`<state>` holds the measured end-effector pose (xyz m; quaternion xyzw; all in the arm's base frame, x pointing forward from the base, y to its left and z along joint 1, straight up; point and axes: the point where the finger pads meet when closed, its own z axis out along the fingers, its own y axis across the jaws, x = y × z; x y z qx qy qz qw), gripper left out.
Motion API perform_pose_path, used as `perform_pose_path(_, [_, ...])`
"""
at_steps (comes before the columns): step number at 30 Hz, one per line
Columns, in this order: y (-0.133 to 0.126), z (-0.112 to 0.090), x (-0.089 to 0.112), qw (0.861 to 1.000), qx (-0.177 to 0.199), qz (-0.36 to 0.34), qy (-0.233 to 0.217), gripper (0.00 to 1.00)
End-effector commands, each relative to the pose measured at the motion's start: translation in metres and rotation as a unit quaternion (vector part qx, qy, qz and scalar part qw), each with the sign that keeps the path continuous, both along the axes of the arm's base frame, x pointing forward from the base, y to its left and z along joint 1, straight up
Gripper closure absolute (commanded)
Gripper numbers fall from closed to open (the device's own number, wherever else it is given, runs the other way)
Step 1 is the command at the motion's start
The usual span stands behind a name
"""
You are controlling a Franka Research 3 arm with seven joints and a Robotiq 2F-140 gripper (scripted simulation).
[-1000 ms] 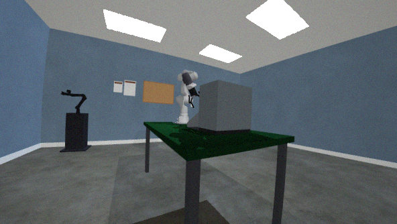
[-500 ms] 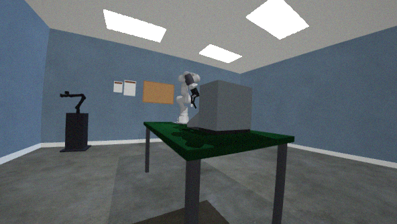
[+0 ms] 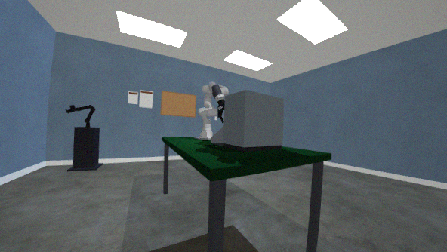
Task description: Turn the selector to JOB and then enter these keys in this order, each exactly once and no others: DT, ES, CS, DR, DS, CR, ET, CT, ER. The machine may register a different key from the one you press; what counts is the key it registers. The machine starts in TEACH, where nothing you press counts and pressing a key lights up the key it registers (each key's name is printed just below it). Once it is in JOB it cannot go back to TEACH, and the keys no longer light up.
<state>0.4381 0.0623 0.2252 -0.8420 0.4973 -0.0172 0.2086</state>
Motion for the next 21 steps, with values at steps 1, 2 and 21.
perform_pose_path(1, [-0.004,0.002,0.018,0.996,-0.009,-0.082,-0.011,0.0])
perform_pose_path(2, [-0.003,0.002,0.02,0.996,-0.011,-0.089,-0.014,0.0])
perform_pose_path(21, [0.01,-0.006,0.048,0.975,-0.059,-0.208,-0.061,0.0])
